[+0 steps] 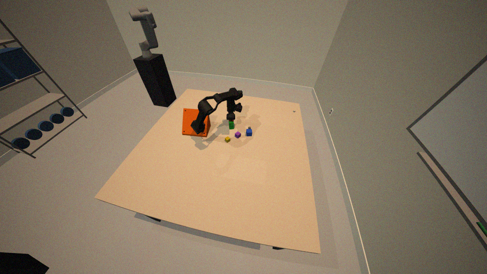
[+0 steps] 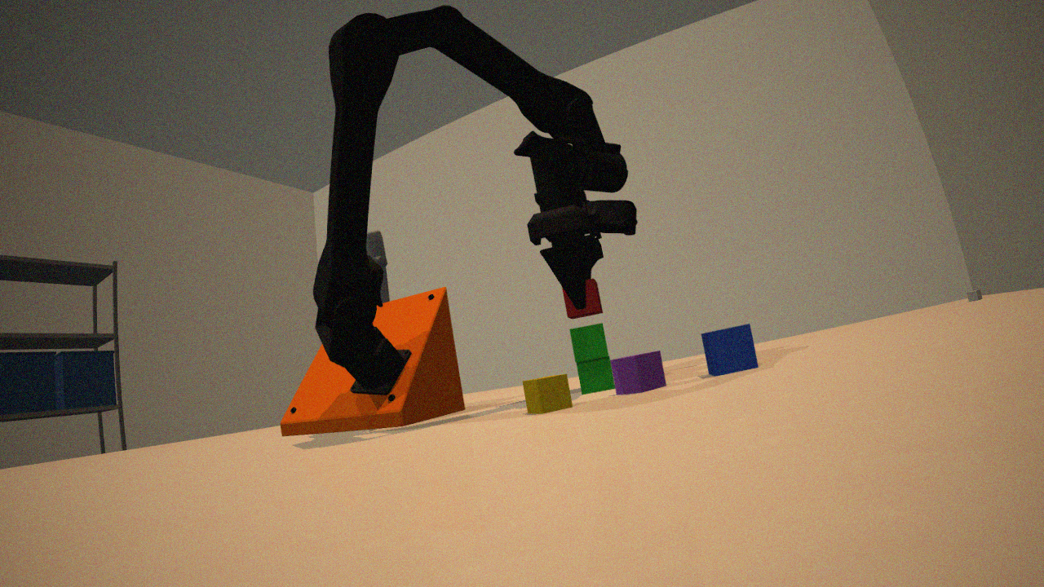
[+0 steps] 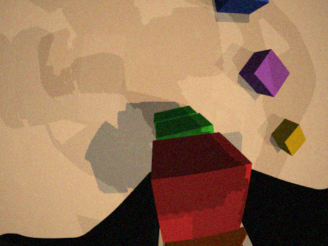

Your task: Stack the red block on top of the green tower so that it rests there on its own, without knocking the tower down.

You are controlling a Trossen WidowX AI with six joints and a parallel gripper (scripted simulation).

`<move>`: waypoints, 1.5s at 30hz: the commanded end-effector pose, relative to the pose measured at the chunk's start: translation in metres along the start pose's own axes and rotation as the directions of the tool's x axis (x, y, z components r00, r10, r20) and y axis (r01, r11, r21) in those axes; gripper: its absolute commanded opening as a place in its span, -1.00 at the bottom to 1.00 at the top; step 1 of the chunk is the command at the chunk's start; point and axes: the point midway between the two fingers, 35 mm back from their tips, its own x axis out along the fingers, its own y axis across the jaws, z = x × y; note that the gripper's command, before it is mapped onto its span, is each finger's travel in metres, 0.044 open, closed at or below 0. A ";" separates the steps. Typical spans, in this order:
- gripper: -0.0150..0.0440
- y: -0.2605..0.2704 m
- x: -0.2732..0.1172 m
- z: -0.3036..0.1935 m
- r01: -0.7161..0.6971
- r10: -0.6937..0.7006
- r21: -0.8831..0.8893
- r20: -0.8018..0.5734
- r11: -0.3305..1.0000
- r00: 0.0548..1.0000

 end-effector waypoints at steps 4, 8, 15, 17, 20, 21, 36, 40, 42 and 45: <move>-0.49 -0.002 0.014 -0.001 0.007 -0.007 -0.005 0.000 1.000 1.000; -0.49 -0.002 0.014 -0.001 0.007 -0.007 -0.005 0.000 1.000 1.000; -0.49 -0.002 0.014 -0.001 0.007 -0.007 -0.005 0.000 1.000 1.000; -0.49 -0.002 0.014 -0.001 0.007 -0.007 -0.005 0.000 1.000 1.000; -0.49 -0.002 0.014 -0.001 0.007 -0.007 -0.005 0.000 1.000 1.000; -0.49 -0.002 0.014 -0.001 0.007 -0.007 -0.005 0.000 1.000 1.000; -0.22 -0.001 0.014 -0.002 0.005 -0.005 -0.002 -0.005 1.000 1.000; 0.13 -0.001 0.014 -0.002 0.005 -0.005 -0.002 -0.005 1.000 1.000; 0.31 -0.001 0.014 -0.002 0.005 -0.005 -0.002 -0.005 1.000 1.000; 0.58 -0.001 0.014 -0.002 0.005 -0.005 -0.002 -0.005 1.000 1.000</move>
